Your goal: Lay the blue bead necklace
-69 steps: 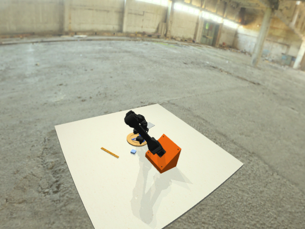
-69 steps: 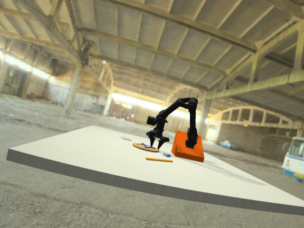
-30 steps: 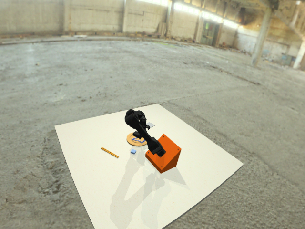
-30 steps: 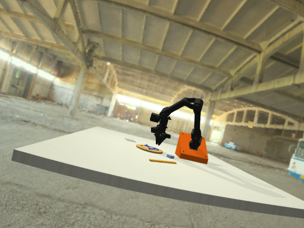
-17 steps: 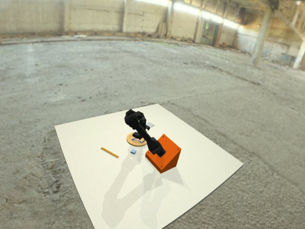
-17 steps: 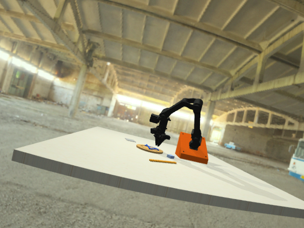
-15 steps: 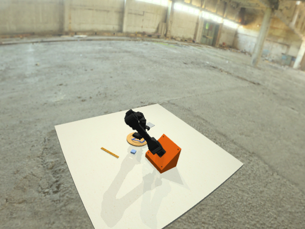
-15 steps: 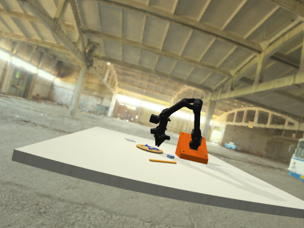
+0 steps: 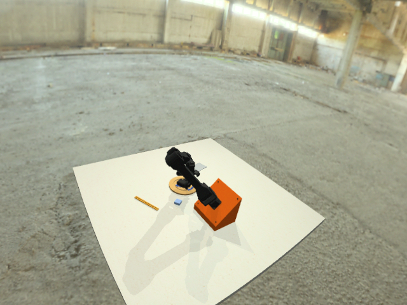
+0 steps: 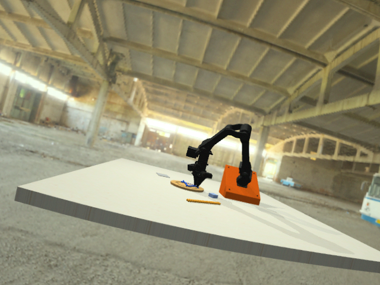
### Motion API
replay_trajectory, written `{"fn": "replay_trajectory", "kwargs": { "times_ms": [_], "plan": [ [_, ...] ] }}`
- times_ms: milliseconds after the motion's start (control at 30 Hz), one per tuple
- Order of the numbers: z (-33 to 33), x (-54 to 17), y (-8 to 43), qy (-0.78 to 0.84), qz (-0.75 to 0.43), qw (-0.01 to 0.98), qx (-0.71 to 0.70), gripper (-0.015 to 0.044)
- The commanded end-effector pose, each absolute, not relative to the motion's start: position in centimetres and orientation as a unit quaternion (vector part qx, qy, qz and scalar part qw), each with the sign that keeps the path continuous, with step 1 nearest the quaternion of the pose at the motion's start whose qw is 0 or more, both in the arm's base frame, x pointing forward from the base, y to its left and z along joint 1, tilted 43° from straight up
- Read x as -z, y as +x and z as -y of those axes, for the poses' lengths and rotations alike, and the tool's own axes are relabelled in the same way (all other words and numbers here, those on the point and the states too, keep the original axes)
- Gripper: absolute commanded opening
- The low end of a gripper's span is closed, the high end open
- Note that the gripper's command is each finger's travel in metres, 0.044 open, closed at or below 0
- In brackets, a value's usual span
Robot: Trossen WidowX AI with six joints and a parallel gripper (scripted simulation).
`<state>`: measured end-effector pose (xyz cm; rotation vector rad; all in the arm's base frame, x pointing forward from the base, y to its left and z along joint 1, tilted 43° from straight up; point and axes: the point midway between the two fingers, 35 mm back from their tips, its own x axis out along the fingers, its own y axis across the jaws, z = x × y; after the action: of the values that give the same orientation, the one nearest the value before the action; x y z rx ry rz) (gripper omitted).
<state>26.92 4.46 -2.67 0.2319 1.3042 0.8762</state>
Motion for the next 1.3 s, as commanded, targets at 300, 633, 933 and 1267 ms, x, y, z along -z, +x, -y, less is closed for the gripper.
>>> {"fn": "replay_trajectory", "kwargs": {
  "times_ms": [300, 633, 933, 1267],
  "plan": [
    [-4.5, 2.73, 26.86, 0.105, -0.586, 0.7, -0.394, 0.0],
    [-4.5, 2.73, 26.86, 0.105, -0.586, 0.7, -0.394, 0.0],
    [-4.5, 2.73, 26.86, 0.105, -0.586, 0.7, -0.394, 0.0],
    [-4.13, 2.29, 26.67, 0.108, -0.589, 0.697, -0.394, 0.0]
  ]
}}
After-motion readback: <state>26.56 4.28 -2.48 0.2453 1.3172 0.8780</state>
